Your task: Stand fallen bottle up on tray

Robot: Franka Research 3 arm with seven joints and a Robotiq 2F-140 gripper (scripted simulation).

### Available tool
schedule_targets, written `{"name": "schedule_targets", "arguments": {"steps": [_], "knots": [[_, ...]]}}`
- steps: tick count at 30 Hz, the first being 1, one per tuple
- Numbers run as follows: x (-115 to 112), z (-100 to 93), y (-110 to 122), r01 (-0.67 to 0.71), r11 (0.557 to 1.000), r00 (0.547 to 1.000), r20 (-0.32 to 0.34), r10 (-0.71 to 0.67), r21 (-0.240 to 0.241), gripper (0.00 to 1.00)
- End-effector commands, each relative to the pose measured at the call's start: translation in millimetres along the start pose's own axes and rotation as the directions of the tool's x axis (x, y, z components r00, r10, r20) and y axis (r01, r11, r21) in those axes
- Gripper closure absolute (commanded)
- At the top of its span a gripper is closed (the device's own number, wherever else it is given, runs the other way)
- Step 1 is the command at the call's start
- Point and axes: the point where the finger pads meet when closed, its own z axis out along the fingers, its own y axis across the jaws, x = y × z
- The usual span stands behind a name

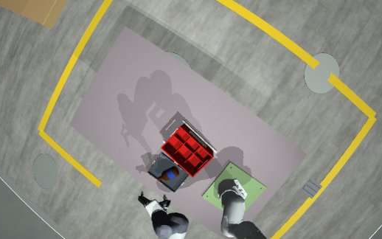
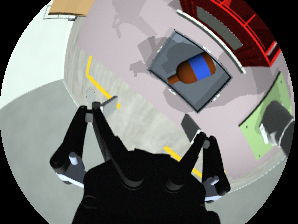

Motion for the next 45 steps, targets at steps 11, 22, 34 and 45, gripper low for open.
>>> {"name": "schedule_targets", "arguments": {"steps": [11, 22, 34, 45], "knots": [[0.0, 0.0, -0.1, 0.000, 1.000, 1.000, 0.000, 0.000, 0.000, 0.00], [6.0, 1.3, -3.0, -0.156, 0.985, 0.987, -0.042, 0.153, -0.077, 0.00], [19.4, -0.5, -4.8, -0.376, 0.913, 0.923, -0.145, 0.356, -0.156, 0.00], [28.8, -3.5, -5.1, -0.490, 0.854, 0.866, -0.215, 0.452, -0.177, 0.00]]}}
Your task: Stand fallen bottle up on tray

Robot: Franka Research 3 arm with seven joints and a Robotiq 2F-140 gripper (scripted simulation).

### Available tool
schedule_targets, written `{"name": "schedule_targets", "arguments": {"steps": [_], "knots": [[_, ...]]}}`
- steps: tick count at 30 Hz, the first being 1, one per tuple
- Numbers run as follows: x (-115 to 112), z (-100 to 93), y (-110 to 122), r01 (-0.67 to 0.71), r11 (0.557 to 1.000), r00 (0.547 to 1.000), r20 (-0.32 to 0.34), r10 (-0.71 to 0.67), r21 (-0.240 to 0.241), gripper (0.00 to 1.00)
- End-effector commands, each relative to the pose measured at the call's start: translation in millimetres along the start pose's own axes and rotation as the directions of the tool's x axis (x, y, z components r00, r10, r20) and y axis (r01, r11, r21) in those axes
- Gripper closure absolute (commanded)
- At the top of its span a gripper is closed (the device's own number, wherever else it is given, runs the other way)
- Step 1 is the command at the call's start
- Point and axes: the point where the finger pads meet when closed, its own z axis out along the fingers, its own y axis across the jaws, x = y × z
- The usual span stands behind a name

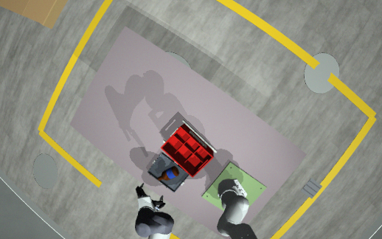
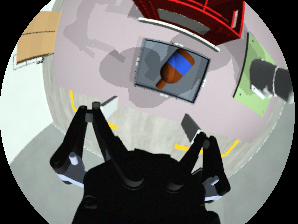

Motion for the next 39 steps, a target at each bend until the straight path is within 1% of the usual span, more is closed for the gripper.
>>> {"name": "schedule_targets", "arguments": {"steps": [1, 3, 4, 11, 12, 17, 18, 23, 24, 25, 39], "knots": [[5.4, 2.6, 8.4, -0.135, 0.990, 0.990, -0.047, 0.133, -0.038, 0.00], [5.4, 2.6, 8.4, -0.135, 0.990, 0.990, -0.047, 0.133, -0.038, 0.00], [14.8, -0.5, 5.6, -0.246, 0.967, 0.966, -0.103, 0.239, -0.063, 0.00], [14.8, -0.5, 5.6, -0.246, 0.967, 0.966, -0.103, 0.239, -0.063, 0.00], [23.0, -3.7, 3.5, -0.333, 0.940, 0.936, -0.151, 0.319, -0.074, 0.00], [23.0, -3.7, 3.5, -0.333, 0.940, 0.936, -0.151, 0.319, -0.074, 0.00], [28.6, -6.1, 2.1, -0.387, 0.919, 0.912, -0.182, 0.369, -0.077, 0.00], [28.6, -6.1, 2.1, -0.387, 0.919, 0.912, -0.182, 0.369, -0.077, 0.00], [31.2, -7.3, 1.4, -0.411, 0.908, 0.899, -0.196, 0.391, -0.077, 0.00], [31.6, -7.5, 1.3, -0.415, 0.906, 0.897, -0.199, 0.394, -0.077, 0.00], [31.6, -7.5, 1.3, -0.415, 0.906, 0.897, -0.199, 0.394, -0.077, 0.00]]}}
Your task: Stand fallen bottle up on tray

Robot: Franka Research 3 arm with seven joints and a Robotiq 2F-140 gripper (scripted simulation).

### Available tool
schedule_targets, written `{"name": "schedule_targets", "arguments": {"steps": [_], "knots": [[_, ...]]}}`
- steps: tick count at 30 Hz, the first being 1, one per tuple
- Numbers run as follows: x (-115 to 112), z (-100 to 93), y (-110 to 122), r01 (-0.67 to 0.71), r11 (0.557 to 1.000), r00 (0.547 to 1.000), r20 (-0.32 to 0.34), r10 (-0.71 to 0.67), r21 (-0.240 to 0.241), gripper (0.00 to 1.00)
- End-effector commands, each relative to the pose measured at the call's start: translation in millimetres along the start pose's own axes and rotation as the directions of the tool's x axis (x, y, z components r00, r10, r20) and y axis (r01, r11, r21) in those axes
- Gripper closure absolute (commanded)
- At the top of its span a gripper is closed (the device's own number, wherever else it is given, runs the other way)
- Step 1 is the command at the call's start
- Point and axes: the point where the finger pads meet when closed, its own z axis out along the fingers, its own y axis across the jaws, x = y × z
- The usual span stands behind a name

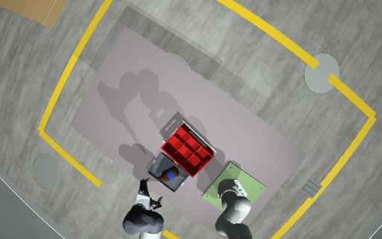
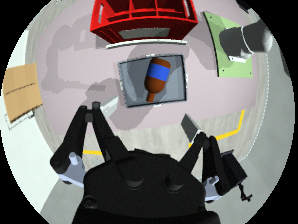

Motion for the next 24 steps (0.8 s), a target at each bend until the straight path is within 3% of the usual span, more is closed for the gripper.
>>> {"name": "schedule_targets", "arguments": {"steps": [1, 12, 13, 24], "knots": [[1.3, -0.1, -0.5, -0.029, 1.000, 1.000, -0.006, 0.029, 0.000, 0.00], [1.3, -0.1, -0.5, -0.029, 1.000, 1.000, -0.006, 0.029, 0.000, 0.00], [1.3, -0.1, -0.5, -0.029, 1.000, 1.000, -0.006, 0.029, 0.000, 1.00], [1.3, -0.1, -0.5, -0.029, 1.000, 1.000, -0.006, 0.029, 0.000, 1.00]]}}
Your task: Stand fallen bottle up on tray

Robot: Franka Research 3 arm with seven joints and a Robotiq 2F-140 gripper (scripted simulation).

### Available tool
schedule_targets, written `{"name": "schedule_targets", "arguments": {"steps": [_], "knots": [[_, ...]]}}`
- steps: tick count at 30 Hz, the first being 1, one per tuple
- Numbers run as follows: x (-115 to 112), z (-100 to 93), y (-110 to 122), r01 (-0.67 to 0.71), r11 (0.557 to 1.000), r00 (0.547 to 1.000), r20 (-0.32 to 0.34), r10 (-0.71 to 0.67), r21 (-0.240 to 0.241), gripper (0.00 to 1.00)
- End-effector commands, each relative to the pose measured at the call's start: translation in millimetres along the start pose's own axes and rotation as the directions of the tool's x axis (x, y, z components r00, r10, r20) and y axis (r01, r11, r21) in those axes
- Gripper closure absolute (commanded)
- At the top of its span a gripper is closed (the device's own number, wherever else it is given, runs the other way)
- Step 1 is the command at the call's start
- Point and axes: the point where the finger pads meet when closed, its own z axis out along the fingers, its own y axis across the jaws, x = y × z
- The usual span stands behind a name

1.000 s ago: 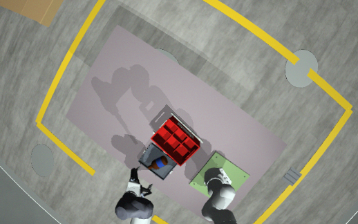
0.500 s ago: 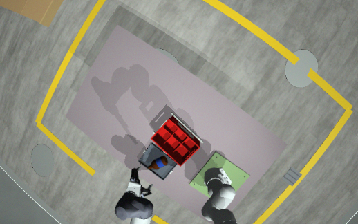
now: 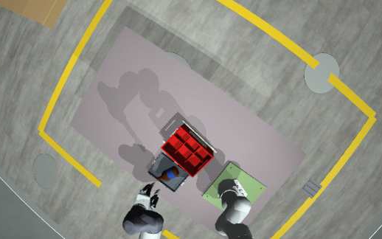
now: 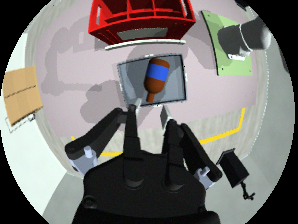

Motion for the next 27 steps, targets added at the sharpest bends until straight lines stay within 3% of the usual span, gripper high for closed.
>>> {"name": "schedule_targets", "arguments": {"steps": [1, 27], "knots": [[0.5, -0.3, -0.9, -0.005, 1.000, 1.000, -0.002, 0.005, 0.001, 1.00], [0.4, -0.3, -0.9, 0.018, 1.000, 1.000, -0.002, -0.018, 0.001, 1.00]]}}
